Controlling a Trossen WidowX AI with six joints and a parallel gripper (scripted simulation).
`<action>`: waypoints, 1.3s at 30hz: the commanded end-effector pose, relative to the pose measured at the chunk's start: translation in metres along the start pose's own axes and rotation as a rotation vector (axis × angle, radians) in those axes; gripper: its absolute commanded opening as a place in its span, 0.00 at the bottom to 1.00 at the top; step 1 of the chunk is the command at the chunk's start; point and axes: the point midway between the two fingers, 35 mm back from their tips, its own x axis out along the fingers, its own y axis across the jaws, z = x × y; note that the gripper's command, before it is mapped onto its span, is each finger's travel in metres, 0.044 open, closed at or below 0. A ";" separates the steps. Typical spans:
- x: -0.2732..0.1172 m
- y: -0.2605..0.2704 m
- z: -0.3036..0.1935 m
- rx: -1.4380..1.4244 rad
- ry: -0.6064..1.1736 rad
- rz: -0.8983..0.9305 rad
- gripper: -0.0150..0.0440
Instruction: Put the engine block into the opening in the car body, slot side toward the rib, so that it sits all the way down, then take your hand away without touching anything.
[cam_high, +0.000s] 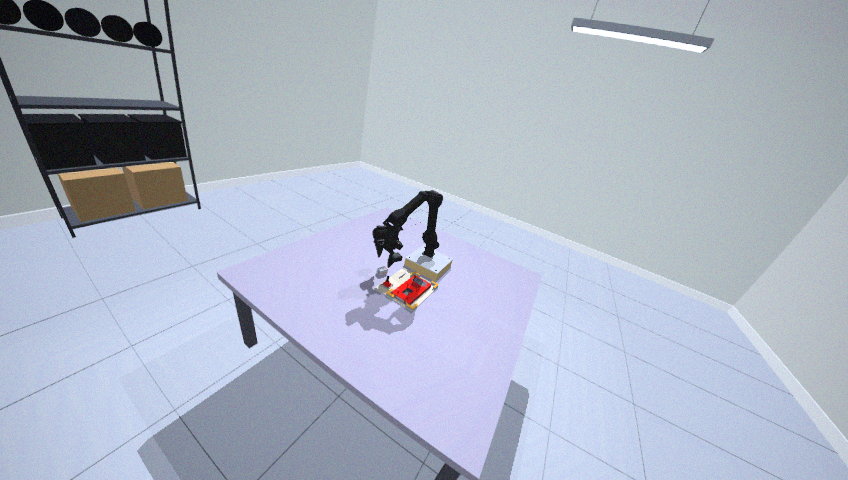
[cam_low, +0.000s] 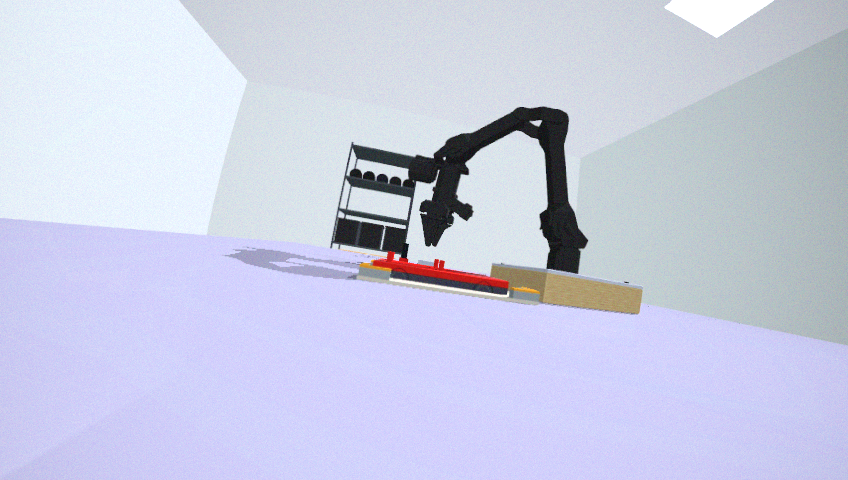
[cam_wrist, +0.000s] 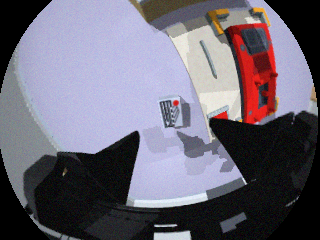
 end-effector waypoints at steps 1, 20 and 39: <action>0.008 0.001 0.002 -0.006 -0.009 0.006 1.00; 0.035 -0.001 0.005 -0.005 -0.010 0.007 1.00; 0.050 -0.002 0.007 -0.005 -0.010 0.007 0.78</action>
